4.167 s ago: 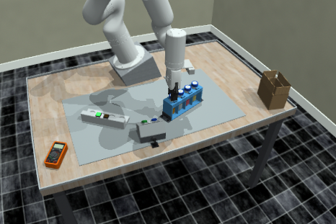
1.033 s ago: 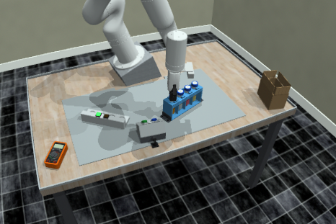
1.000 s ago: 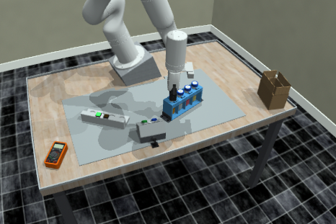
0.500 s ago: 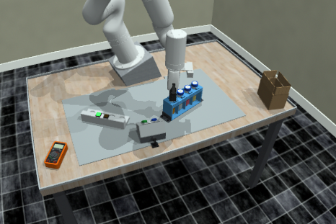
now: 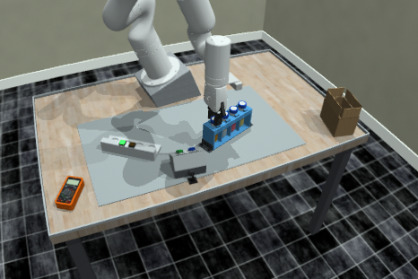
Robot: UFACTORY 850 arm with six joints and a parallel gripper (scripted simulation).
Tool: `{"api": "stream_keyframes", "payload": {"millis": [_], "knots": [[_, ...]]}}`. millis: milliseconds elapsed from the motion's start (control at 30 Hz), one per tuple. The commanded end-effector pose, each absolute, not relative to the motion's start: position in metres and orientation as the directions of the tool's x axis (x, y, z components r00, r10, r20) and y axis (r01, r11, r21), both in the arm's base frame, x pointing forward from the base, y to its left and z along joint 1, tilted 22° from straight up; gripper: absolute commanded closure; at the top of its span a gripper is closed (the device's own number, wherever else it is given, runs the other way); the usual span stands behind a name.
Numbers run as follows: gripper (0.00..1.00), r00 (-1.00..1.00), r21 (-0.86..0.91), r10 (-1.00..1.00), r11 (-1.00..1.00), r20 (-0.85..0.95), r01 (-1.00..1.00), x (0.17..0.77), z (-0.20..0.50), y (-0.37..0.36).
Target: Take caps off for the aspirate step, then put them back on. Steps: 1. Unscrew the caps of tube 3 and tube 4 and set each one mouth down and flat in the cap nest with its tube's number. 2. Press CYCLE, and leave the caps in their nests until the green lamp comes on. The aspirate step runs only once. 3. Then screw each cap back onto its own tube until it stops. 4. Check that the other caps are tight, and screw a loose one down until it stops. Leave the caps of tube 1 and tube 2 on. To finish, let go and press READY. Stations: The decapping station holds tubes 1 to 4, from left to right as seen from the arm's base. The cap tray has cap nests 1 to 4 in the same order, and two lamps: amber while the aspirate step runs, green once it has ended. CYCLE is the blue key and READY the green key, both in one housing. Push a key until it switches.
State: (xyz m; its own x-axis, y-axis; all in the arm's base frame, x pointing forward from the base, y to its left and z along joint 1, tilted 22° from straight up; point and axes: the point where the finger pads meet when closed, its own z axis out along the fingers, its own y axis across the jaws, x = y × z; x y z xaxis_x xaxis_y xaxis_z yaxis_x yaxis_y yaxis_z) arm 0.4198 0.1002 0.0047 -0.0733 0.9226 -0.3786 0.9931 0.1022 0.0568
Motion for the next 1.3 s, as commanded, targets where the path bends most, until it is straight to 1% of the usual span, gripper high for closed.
{"api": "stream_keyframes", "payload": {"millis": [0, 33, 67, 100, 133, 167, 200, 300, 367, 400, 433, 500, 567, 633, 700, 1000, 1033, 1267], "knots": [[0.54, -0.343, -0.079, 0.864, 0.338, -0.369, 0.938, 0.4205, 0.0052, 0.1007], [0.54, -0.344, -0.079, 0.864, 0.339, -0.369, 0.937, 0.4205, 0.0052, 0.1007], [0.54, -0.421, -0.110, 0.832, 0.410, -0.361, 0.905, 0.4205, 0.0052, 0.1007], [0.54, -0.421, -0.110, 0.832, 0.410, -0.361, 0.905, 0.4205, 0.0052, 0.1007], [0.54, -0.495, -0.139, 0.795, 0.478, -0.351, 0.867, 0.4205, 0.0052, 0.1007], [0.54, -0.495, -0.139, 0.795, 0.478, -0.351, 0.867, 0.4205, 0.0052, 0.1007], [0.54, -0.565, -0.168, 0.753, 0.542, -0.338, 0.823, 0.4205, 0.0051, 0.1007], [0.54, -0.565, -0.168, 0.753, 0.542, -0.338, 0.823, 0.4205, 0.0052, 0.1007], [0.54, -0.694, -0.222, 0.652, 0.660, -0.305, 0.718, 0.4205, 0.0051, 0.1007], [0.54, -0.694, -0.222, 0.652, 0.660, -0.305, 0.718, 0.4205, 0.0052, 0.1007], [0.54, -0.745, -0.242, 0.602, 0.706, -0.289, 0.665, 0.4206, 0.0052, 0.1007], [0.54, -0.751, -0.247, 0.595, 0.712, -0.286, 0.658, 0.4205, 0.0052, 0.1007], [0.54, -0.841, -0.284, 0.481, 0.794, -0.247, 0.538, 0.4206, 0.0052, 0.1007], [0.54, -0.850, -0.290, 0.469, 0.801, -0.241, 0.524, 0.4205, 0.0052, 0.1007], [0.54, -0.918, -0.322, 0.345, 0.861, -0.196, 0.392, 0.4206, 0.0052, 0.1007], [0.54, -0.920, -0.324, 0.340, 0.863, -0.193, 0.387, 0.4205, 0.0052, 0.1007], [1.00, -0.920, -0.324, 0.340, 0.863, -0.193, 0.387, 0.4205, 0.0052, 0.1007], [1.00, -0.920, -0.324, 0.340, 0.863, -0.193, 0.387, 0.4206, 0.0052, 0.1007]]}}
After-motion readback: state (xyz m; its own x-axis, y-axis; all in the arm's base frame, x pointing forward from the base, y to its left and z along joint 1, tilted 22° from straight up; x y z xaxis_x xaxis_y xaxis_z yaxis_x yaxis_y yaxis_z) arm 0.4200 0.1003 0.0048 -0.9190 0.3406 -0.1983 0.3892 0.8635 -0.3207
